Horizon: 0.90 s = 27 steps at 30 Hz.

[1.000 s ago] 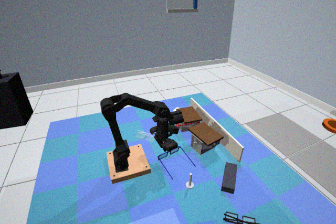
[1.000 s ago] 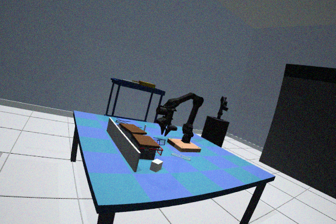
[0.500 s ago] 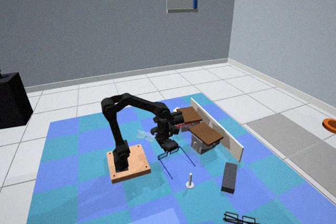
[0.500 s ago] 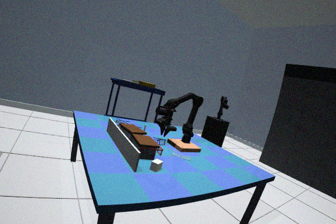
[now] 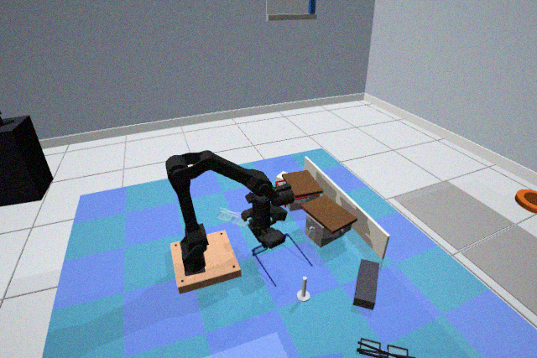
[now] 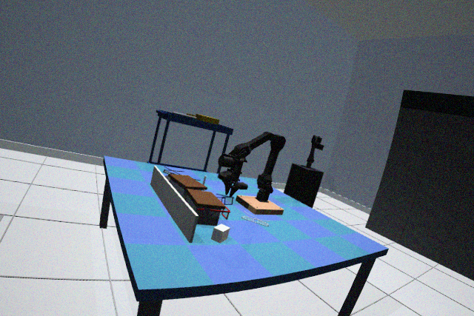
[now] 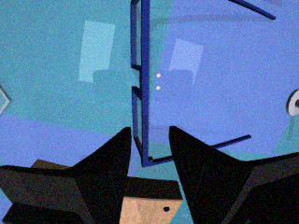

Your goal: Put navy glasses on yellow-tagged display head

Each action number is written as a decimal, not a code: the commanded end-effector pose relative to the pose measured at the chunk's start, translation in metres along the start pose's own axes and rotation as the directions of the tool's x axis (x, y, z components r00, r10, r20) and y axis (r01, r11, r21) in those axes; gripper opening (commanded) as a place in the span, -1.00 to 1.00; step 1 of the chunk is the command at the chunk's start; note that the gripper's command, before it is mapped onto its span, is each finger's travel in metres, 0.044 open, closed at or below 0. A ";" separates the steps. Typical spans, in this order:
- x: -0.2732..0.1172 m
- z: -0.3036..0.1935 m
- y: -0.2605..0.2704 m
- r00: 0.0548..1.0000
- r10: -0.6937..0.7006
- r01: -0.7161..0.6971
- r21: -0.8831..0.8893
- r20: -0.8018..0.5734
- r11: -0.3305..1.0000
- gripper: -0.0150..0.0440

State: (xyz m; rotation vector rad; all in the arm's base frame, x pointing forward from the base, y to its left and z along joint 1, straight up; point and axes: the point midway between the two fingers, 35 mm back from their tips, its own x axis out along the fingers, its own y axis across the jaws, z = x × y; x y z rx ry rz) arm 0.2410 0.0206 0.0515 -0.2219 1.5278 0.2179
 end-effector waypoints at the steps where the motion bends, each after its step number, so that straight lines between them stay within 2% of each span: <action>1: 0.009 -0.003 0.001 1.000 0.004 -0.004 0.003 -0.009 1.000 -0.02; 18: 0.030 -0.005 0.001 1.000 0.004 -0.004 0.003 -0.010 1.000 -0.02; 27: 0.027 -0.003 0.001 1.000 0.001 -0.001 0.000 -0.004 1.000 -0.22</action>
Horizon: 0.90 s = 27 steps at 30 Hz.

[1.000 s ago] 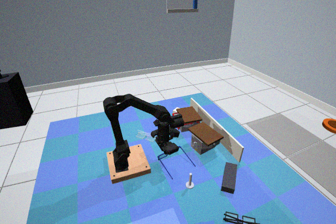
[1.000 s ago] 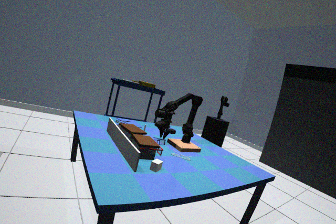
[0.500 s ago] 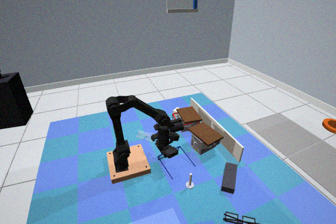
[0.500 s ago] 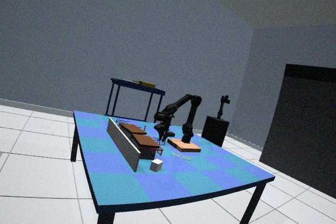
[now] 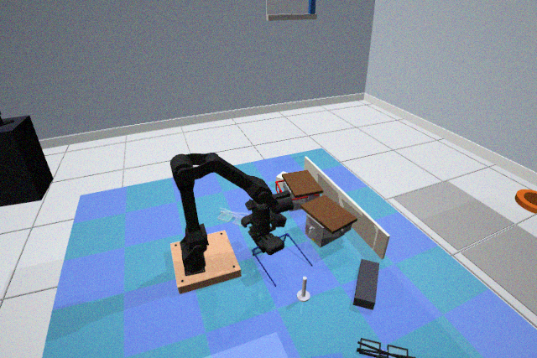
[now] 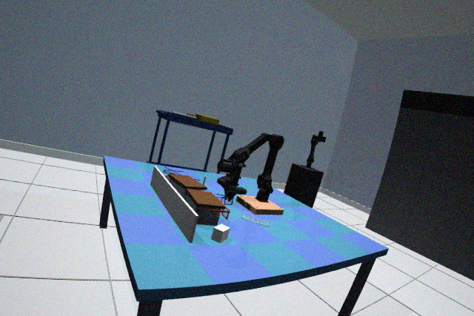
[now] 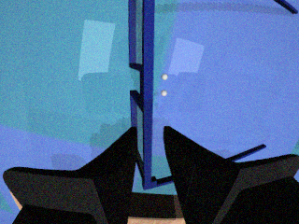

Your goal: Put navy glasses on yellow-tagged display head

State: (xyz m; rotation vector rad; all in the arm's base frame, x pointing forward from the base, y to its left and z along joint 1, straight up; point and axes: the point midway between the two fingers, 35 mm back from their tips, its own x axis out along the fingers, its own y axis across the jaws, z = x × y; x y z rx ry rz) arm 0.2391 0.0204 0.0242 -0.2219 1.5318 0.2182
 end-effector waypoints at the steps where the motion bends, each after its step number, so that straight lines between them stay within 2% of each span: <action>1: 0.000 0.000 0.000 1.000 0.000 0.000 0.000 0.000 1.000 -0.24; 12: 0.000 0.000 0.000 1.000 0.000 0.000 0.000 0.000 1.000 -0.49; 17: -0.003 0.001 0.000 1.000 0.000 0.000 0.000 0.000 1.000 -0.49; 27: -0.051 0.005 -0.002 1.000 0.002 -0.002 0.001 -0.002 1.000 -0.49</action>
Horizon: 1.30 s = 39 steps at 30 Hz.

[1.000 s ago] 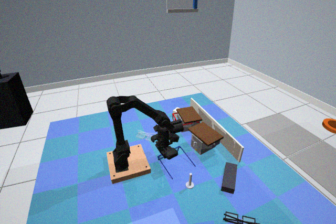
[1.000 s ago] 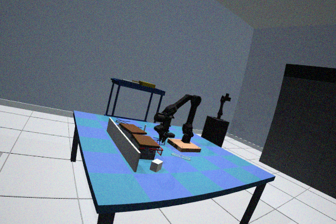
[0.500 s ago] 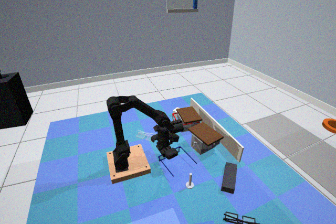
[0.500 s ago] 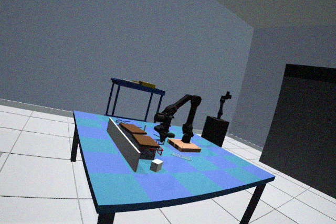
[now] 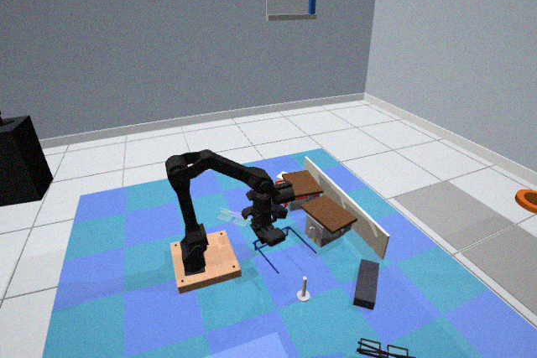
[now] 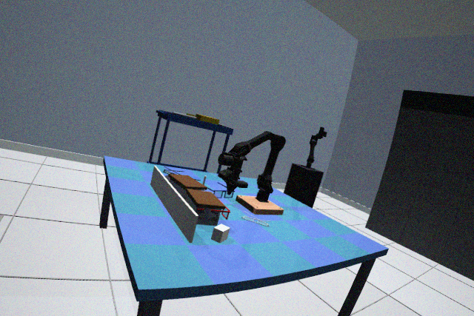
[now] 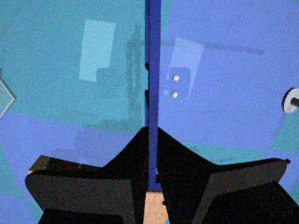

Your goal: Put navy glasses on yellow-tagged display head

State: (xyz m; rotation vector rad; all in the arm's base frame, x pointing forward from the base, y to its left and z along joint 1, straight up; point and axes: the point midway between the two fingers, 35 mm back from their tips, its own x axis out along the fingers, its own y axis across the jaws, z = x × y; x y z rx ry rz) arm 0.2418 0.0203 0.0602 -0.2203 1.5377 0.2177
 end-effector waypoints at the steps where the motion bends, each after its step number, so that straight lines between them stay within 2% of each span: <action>1: -0.020 0.002 -0.001 1.000 0.000 0.000 0.000 0.003 1.000 -0.49; 9: -0.061 0.000 -0.001 1.000 0.002 -0.002 0.001 0.001 1.000 -0.49; 15: -0.065 -0.001 -0.004 1.000 0.008 -0.008 -0.022 0.003 1.000 -0.49; 27: -0.071 0.005 -0.027 0.996 0.081 -0.066 -0.280 0.044 0.958 -0.49; 39: -0.077 0.009 -0.054 0.984 0.144 -0.066 -0.532 0.107 0.844 -0.49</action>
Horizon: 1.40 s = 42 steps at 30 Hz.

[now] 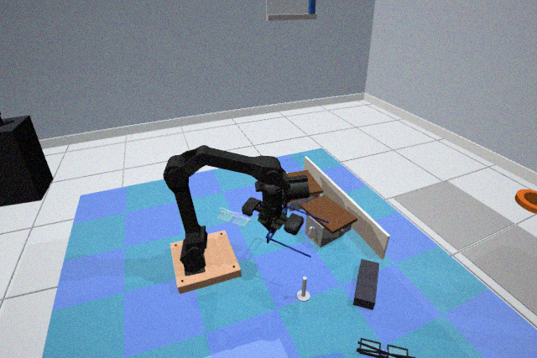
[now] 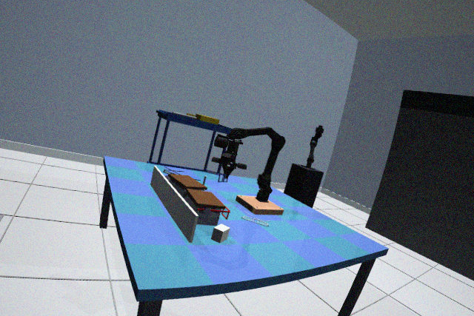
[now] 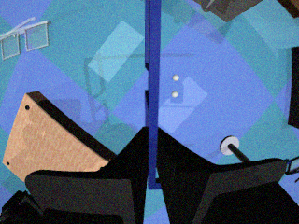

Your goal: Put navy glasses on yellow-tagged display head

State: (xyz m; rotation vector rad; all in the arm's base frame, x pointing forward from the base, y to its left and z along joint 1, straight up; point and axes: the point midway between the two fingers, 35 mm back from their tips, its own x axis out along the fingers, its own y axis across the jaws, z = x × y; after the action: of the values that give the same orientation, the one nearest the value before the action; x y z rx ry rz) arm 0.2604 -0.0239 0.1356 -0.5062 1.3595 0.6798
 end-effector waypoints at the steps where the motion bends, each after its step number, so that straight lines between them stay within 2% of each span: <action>1: -0.004 -0.002 -0.008 0.999 0.008 -0.005 -0.088 0.032 0.996 -0.49; 21: -0.024 -0.026 -0.051 0.982 -0.005 0.103 -0.517 0.188 0.849 -0.49; 42: -0.049 -0.067 -0.094 0.935 -0.089 0.342 -0.810 0.343 0.477 -0.49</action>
State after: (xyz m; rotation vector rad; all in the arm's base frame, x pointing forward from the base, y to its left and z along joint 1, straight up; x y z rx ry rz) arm 0.2758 -0.1357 0.1659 -1.2758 0.6357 1.1572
